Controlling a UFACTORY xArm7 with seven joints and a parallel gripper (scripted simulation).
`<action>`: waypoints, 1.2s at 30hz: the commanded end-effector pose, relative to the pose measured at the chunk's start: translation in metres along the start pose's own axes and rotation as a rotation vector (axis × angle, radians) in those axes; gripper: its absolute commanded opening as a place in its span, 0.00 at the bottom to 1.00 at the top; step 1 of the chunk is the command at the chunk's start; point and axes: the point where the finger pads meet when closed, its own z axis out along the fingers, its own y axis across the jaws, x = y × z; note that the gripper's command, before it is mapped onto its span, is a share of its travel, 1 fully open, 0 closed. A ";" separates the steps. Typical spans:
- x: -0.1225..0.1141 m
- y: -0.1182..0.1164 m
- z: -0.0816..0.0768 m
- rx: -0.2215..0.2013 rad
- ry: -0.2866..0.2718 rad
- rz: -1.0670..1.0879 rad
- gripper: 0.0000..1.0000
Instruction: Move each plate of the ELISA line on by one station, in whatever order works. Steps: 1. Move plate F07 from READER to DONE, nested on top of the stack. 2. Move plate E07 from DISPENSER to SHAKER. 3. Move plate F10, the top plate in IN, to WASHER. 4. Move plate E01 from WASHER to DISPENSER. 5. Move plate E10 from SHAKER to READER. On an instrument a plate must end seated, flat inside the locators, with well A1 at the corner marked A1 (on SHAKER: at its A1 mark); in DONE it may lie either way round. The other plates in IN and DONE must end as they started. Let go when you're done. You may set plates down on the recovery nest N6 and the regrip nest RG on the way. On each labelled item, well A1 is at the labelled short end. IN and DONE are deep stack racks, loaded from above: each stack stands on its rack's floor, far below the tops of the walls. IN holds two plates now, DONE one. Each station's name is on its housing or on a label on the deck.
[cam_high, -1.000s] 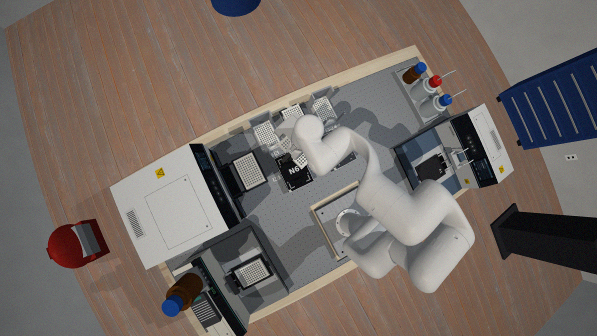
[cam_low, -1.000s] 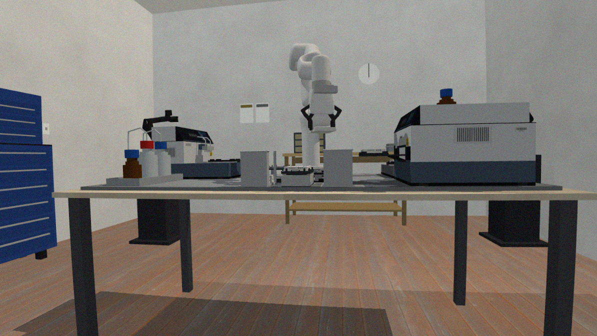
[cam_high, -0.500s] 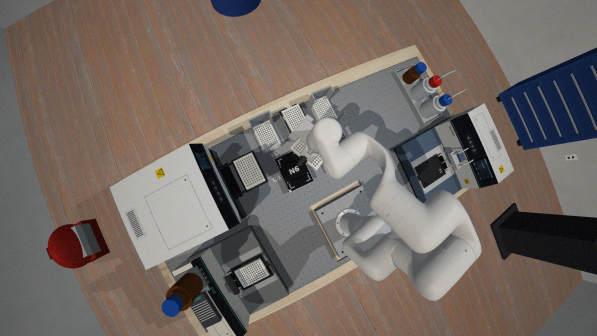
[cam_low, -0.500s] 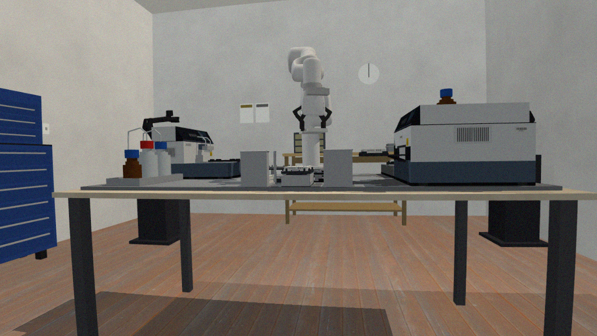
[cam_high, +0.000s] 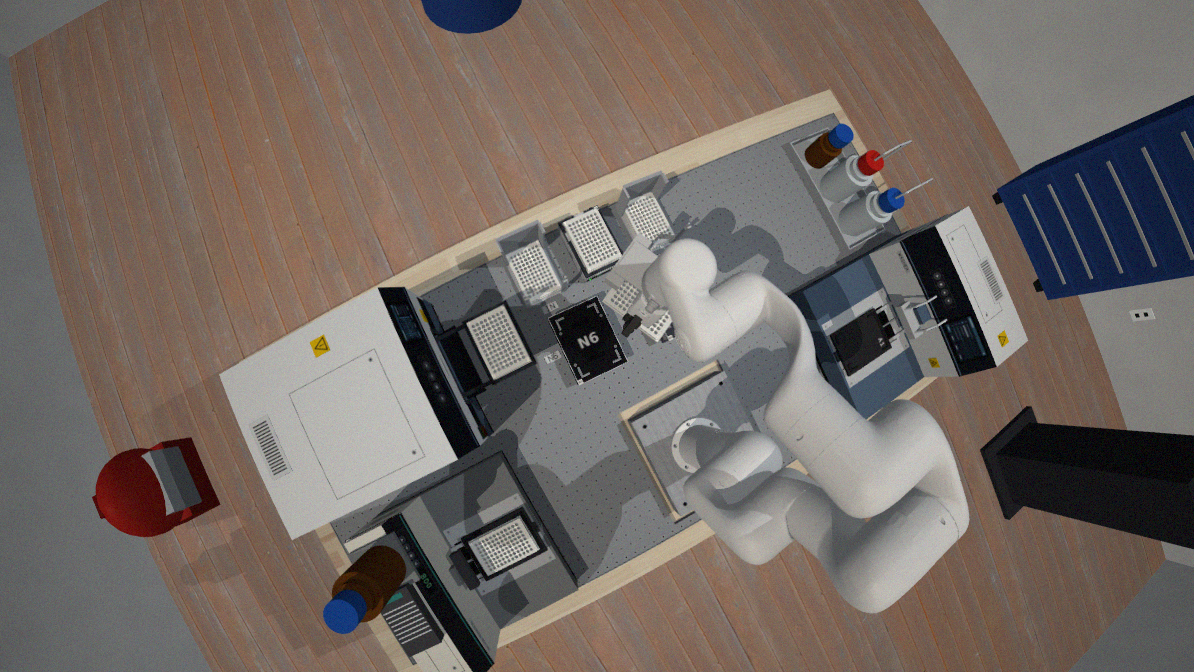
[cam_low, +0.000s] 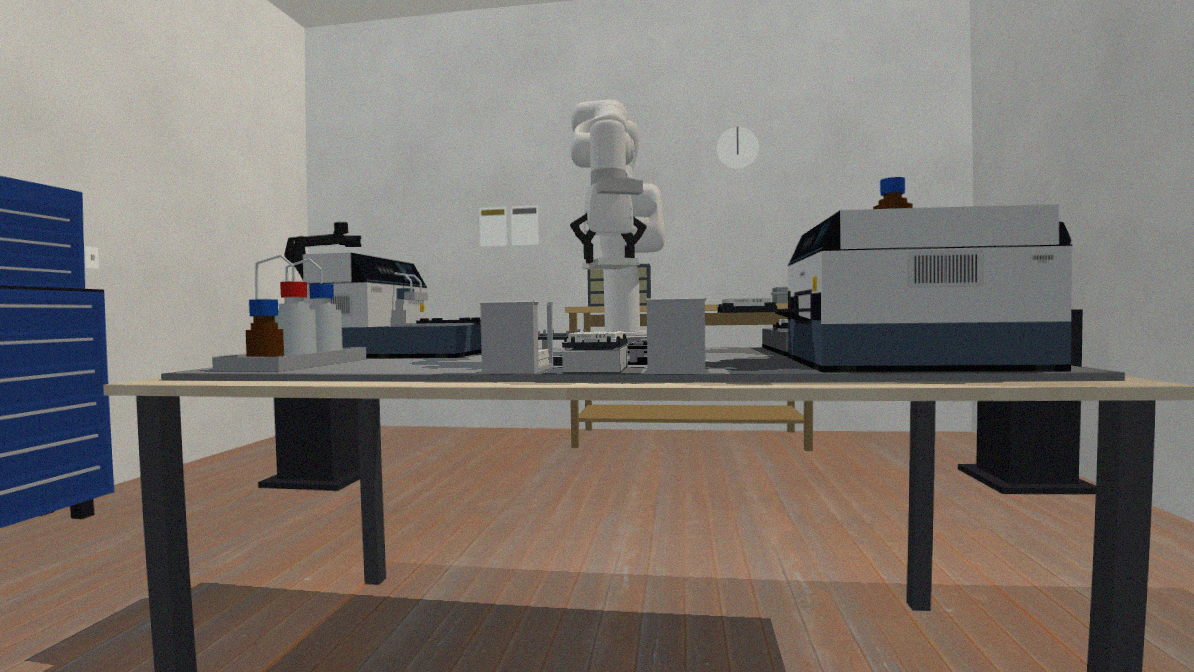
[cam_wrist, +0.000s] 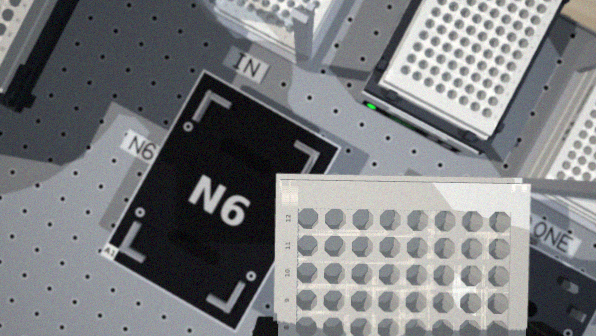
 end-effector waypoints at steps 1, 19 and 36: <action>-0.007 0.006 -0.002 -0.002 0.006 -0.037 0.00; -0.050 0.034 -0.002 -0.003 0.006 -0.119 0.00; -0.092 0.061 -0.002 -0.003 0.005 -0.189 0.00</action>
